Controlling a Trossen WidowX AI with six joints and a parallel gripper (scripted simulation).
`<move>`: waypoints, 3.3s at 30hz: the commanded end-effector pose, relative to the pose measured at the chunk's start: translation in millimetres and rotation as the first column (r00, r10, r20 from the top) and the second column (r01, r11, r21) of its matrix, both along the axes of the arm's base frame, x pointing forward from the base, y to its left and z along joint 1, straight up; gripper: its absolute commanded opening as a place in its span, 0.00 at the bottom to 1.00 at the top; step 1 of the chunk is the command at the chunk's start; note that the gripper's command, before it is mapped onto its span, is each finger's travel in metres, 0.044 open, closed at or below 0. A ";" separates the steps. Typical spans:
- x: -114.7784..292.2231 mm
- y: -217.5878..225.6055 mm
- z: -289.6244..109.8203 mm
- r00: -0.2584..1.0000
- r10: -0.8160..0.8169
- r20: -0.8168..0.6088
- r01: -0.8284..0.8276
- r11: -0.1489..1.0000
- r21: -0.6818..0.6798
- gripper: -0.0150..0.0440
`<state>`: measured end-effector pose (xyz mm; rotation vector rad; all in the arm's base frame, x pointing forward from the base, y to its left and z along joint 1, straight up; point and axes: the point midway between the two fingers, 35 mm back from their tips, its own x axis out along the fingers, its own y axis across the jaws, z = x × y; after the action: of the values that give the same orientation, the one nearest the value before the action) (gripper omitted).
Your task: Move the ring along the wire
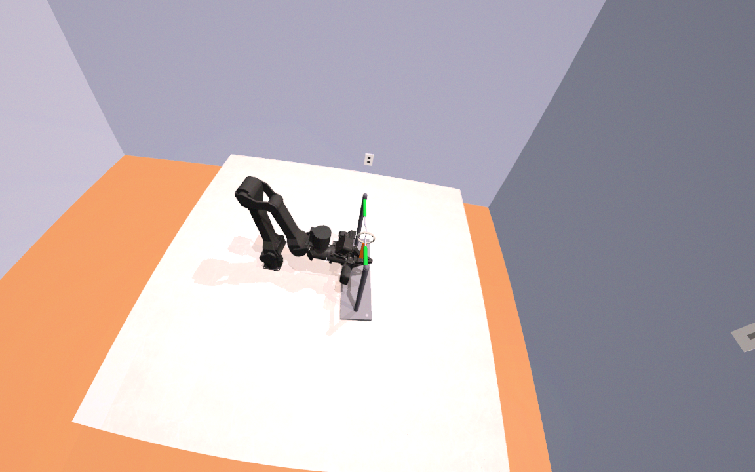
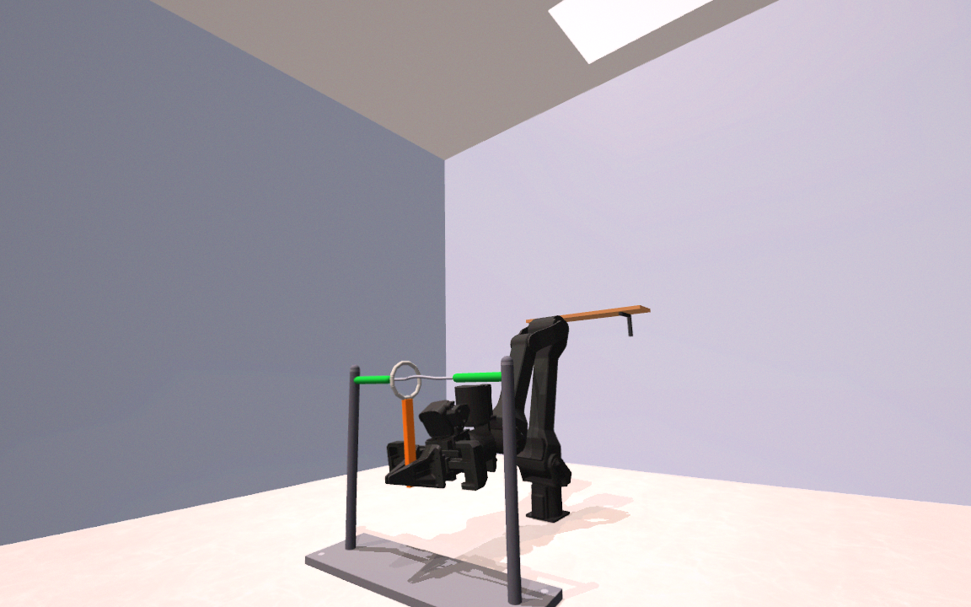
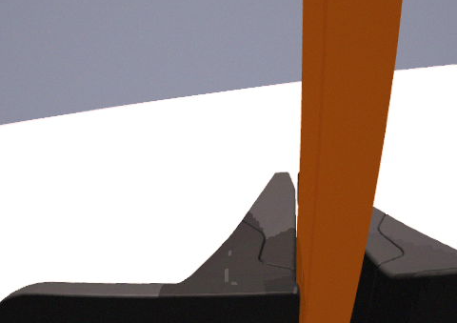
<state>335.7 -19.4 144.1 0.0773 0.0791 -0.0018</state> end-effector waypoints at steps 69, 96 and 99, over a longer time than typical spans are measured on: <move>-28.3 54.3 2.3 0.981 0.125 -0.151 -0.140 0.986 -0.093 0.00; -31.1 83.9 2.3 0.983 0.108 -0.147 -0.119 0.990 -0.070 0.00; -31.4 87.0 2.3 0.983 0.108 -0.146 -0.120 0.990 -0.070 0.00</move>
<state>304.1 64.5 145.7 -0.0096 0.2286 0.1061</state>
